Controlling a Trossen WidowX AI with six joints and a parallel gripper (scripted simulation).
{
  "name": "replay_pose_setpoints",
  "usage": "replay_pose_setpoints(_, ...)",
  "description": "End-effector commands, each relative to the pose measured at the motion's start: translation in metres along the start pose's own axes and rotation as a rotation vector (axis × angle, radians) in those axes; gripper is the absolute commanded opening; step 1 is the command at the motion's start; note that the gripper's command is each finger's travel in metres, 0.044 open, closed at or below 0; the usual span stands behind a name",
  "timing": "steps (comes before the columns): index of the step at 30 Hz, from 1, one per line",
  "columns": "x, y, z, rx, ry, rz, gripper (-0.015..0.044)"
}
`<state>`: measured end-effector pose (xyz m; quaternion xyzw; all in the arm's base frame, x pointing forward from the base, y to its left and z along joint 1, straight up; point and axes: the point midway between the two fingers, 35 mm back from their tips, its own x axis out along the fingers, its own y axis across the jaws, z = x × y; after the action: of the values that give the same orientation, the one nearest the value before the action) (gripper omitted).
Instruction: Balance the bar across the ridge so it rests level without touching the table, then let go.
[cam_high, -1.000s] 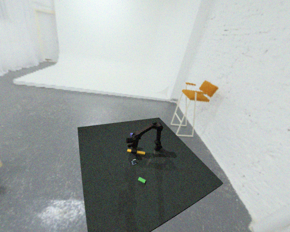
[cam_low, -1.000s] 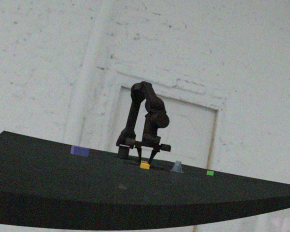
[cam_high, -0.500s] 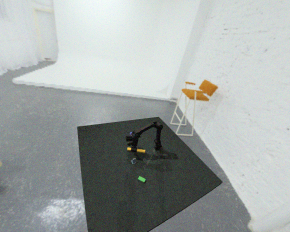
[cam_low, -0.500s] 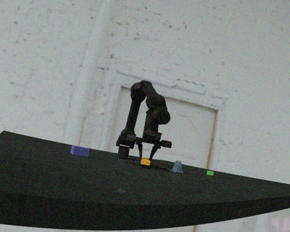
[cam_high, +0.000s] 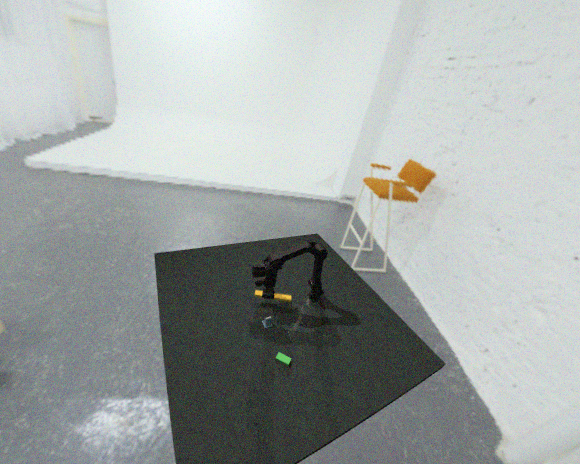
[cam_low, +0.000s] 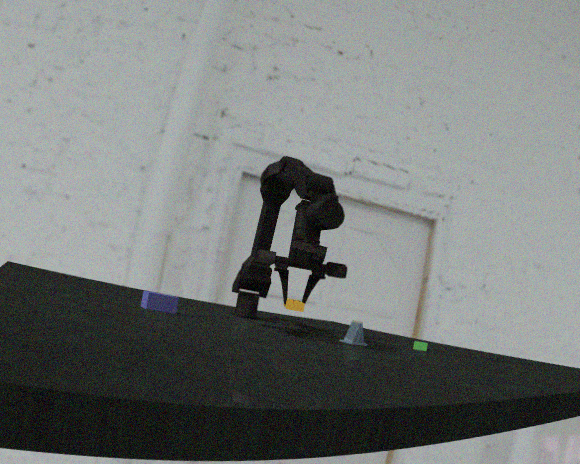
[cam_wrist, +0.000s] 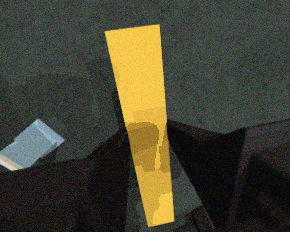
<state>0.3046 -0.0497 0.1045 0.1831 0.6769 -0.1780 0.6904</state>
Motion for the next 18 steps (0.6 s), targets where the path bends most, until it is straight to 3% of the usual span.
replay_pose_setpoints(1,-0.012,0.0,0.002,0.003,-0.014,0.001,0.0)
replay_pose_setpoints(18,-0.045,0.007,0.0,0.073,-0.015,0.001,0.0)
